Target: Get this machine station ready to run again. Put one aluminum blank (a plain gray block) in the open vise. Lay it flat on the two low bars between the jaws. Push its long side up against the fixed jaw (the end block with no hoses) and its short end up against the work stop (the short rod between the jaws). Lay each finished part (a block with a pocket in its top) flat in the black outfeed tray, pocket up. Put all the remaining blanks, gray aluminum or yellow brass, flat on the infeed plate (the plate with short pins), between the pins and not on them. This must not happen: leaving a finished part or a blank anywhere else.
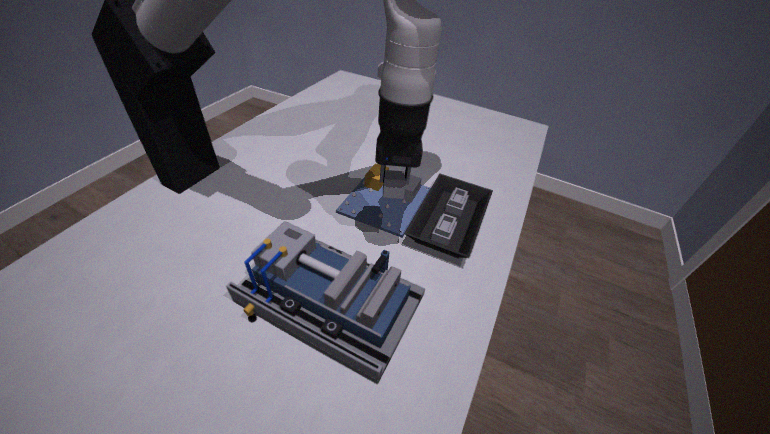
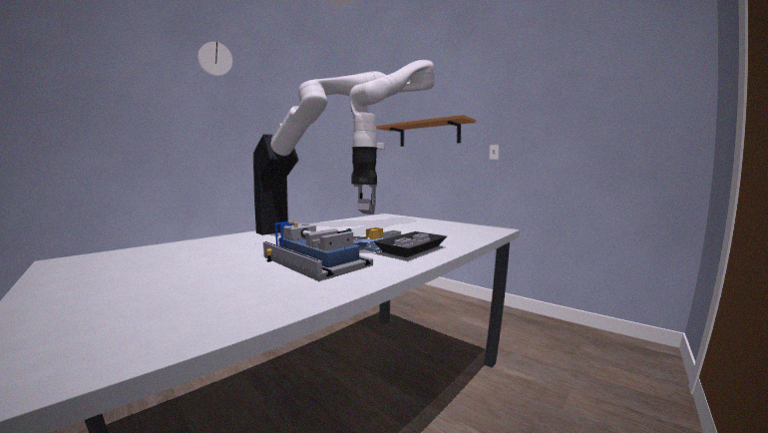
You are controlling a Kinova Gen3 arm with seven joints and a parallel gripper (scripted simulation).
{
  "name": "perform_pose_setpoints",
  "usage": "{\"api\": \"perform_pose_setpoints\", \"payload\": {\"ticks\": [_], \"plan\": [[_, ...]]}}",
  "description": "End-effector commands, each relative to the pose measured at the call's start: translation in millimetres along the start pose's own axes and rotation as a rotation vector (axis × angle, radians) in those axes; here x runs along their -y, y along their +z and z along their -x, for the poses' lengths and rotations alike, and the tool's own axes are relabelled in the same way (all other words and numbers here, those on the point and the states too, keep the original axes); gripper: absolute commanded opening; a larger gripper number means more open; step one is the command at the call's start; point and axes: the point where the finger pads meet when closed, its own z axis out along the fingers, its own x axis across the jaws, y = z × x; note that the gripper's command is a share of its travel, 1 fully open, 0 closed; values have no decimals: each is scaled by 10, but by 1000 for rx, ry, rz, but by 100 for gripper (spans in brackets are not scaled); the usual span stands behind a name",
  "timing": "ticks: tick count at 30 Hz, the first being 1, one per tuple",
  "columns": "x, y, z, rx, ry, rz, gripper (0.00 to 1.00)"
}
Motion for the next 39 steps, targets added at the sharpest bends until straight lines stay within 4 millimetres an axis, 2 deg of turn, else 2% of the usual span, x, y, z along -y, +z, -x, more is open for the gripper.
{"api": "perform_pose_setpoints", "payload": {"ticks": [1,39], "plan": [[75,-5,-21,-1,24,7,0],[522,3,-142,-12,291,11,0]]}}
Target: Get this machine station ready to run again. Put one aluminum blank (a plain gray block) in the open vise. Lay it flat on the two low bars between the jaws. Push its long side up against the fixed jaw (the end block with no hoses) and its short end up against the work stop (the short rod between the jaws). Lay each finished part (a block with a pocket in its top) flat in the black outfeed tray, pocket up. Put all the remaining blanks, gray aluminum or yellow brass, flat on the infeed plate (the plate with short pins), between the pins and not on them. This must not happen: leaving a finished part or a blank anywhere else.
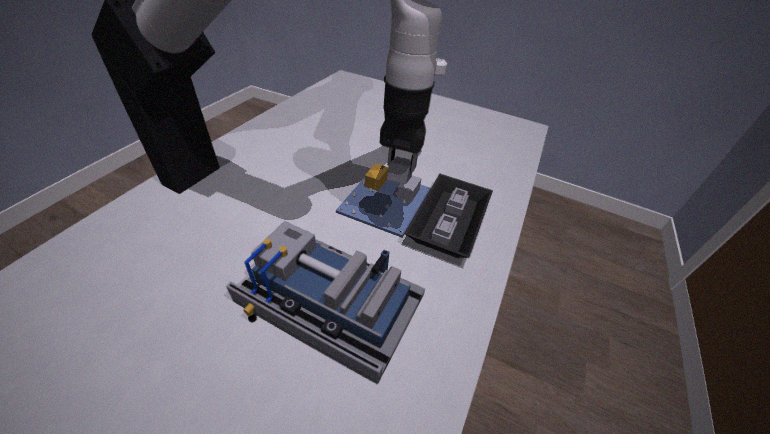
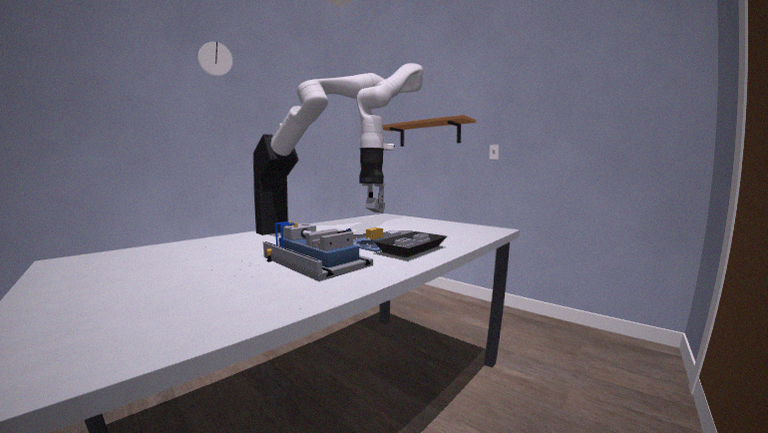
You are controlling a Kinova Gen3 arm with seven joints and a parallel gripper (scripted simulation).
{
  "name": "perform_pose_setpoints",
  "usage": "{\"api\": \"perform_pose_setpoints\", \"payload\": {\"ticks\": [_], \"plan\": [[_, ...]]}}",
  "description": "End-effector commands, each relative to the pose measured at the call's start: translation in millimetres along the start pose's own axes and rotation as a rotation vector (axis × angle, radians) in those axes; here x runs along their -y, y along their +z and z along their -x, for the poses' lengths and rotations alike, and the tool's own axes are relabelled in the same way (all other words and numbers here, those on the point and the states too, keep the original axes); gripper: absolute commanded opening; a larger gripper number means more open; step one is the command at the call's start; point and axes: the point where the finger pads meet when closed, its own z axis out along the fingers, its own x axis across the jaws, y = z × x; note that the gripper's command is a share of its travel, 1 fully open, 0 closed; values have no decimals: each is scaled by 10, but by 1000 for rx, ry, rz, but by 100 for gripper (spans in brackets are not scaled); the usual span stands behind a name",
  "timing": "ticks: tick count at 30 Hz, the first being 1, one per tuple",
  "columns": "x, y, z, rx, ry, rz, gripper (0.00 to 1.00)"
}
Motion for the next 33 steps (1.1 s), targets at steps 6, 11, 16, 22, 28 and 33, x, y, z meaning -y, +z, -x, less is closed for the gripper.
{"api": "perform_pose_setpoints", "payload": {"ticks": [6,11,16,22,28,33], "plan": [[82,1,16,-5,30,1,0],[118,1,19,-6,51,1,0],[149,1,22,-8,64,0,0],[169,0,26,-9,67,0,0],[191,0,27,-10,83,0,0],[204,-1,29,-11,89,0,0]]}}
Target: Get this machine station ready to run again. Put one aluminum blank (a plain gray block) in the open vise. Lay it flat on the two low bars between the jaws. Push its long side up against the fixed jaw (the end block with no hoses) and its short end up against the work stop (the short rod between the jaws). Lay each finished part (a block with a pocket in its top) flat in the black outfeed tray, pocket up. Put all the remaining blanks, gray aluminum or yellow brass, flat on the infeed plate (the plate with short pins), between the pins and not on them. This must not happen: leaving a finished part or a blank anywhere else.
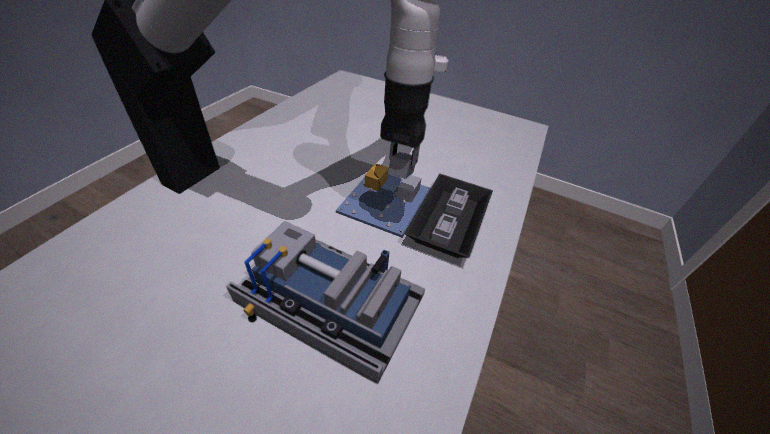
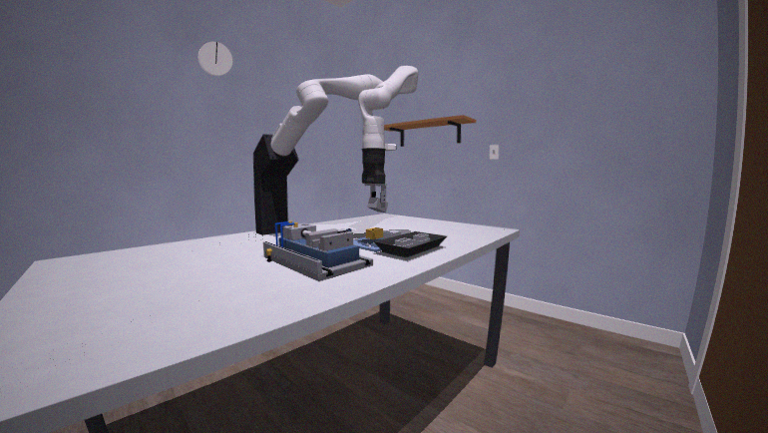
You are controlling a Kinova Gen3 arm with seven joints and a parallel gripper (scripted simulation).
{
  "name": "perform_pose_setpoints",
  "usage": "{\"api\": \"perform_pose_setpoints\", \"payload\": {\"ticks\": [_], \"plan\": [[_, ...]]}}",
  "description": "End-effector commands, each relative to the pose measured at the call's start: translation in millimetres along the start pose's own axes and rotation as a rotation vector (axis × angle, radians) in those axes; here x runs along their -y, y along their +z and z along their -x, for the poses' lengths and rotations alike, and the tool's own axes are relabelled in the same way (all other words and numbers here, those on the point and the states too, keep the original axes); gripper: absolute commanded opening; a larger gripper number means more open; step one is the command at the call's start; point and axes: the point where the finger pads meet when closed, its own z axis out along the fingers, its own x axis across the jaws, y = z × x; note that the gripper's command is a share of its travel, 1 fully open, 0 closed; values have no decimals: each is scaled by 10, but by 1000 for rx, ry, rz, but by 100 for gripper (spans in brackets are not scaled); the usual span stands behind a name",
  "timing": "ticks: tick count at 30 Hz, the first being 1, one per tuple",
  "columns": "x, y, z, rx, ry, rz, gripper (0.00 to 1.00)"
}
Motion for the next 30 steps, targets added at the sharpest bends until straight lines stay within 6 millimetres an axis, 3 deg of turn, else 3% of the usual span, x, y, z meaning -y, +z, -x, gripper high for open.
{"api": "perform_pose_setpoints", "payload": {"ticks": [1,30], "plan": [[25,0,11,-3,7,-1,0],[38,-1,13,-4,15,-1,0]]}}
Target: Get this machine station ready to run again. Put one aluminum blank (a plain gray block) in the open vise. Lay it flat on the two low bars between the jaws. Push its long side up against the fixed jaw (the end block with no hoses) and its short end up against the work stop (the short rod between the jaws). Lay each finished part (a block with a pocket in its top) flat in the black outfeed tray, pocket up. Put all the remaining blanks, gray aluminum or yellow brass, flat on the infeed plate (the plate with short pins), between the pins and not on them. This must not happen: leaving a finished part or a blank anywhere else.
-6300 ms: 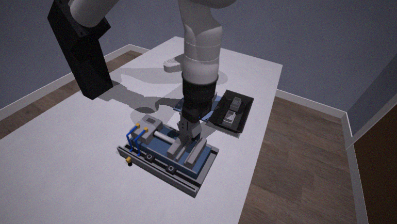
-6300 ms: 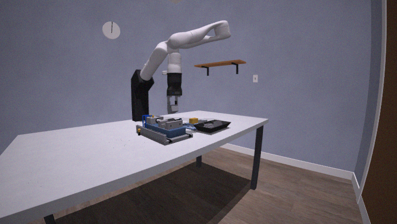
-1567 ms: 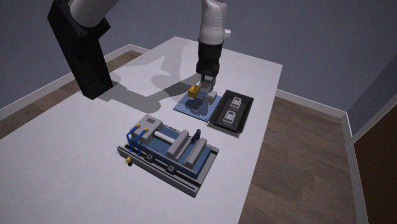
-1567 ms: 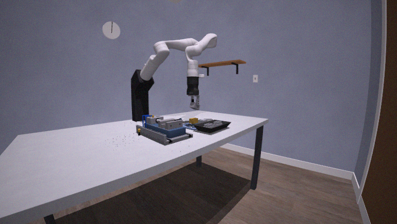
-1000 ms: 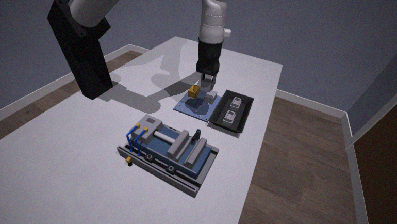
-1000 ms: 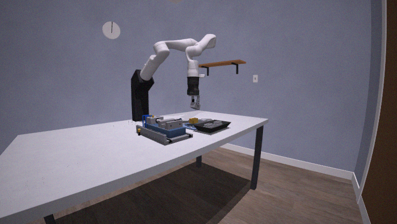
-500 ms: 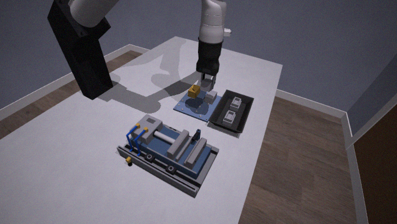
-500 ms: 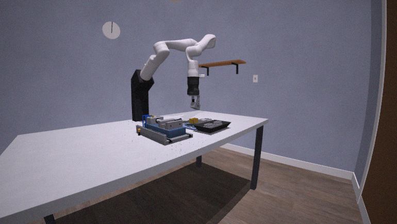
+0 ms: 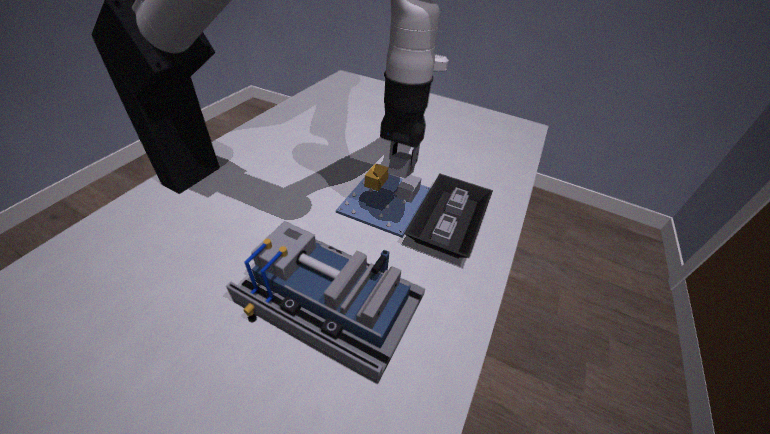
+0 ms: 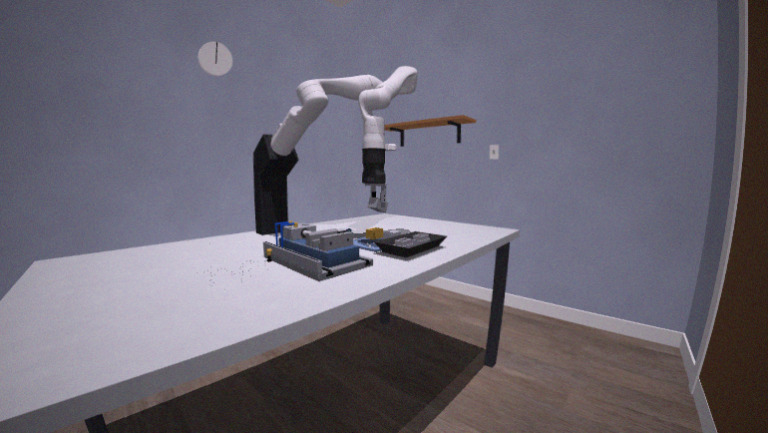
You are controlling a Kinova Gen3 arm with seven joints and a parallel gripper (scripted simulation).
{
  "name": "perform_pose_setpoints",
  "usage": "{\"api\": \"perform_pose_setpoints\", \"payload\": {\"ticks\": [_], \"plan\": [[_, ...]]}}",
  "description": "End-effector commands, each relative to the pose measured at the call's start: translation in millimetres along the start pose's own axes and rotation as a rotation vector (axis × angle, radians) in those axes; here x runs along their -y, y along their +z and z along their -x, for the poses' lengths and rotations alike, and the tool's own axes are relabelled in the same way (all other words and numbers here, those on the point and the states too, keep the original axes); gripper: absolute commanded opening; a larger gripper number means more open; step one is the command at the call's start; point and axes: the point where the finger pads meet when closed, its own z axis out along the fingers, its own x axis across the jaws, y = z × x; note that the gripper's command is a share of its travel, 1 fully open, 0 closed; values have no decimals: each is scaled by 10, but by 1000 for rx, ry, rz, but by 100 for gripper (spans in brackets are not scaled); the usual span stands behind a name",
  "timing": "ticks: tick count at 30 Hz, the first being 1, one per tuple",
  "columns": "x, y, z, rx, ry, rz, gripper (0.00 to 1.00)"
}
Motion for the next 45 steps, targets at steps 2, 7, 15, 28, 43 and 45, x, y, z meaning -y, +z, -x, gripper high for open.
{"api": "perform_pose_setpoints", "payload": {"ticks": [2,7,15,28,43,45], "plan": [[20,-2,5,-3,6,-3,0],[20,-2,5,-3,6,-3,0],[20,-2,5,-3,6,-3,0],[20,-2,5,-3,6,-3,0],[38,-8,12,-3,28,-2,0],[47,-9,10,-3,40,-1,0]]}}
